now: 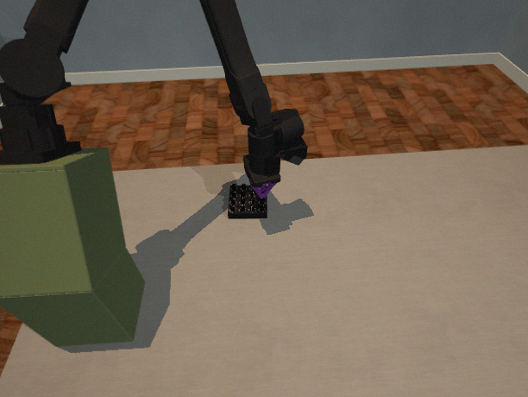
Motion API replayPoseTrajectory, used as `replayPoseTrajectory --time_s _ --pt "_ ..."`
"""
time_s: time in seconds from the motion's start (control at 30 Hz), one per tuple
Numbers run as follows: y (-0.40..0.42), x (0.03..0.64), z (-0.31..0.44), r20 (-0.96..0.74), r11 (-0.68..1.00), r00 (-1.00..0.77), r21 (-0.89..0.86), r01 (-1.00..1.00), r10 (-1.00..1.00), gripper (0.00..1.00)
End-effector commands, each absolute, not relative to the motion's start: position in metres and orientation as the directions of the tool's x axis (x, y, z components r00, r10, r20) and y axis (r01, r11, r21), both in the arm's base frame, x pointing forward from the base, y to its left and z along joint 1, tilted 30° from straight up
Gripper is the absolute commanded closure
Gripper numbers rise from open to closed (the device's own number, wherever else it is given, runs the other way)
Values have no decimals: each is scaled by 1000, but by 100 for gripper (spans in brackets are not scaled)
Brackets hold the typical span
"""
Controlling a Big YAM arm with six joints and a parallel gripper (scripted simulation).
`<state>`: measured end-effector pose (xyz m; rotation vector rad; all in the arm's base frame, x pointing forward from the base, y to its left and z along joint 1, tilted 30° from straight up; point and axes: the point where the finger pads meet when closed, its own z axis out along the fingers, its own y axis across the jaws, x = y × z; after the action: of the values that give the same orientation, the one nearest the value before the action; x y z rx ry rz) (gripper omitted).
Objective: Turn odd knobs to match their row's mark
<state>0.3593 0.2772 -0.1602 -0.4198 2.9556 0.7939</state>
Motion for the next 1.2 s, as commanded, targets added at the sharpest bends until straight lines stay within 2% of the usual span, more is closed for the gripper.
replayPoseTrajectory --time_s 0.0,1.17 --pt "280 371 -154 -146 831 -963 488 -268 -225 82" --pt "291 372 -190 -136 836 -968 487 -252 -212 82"
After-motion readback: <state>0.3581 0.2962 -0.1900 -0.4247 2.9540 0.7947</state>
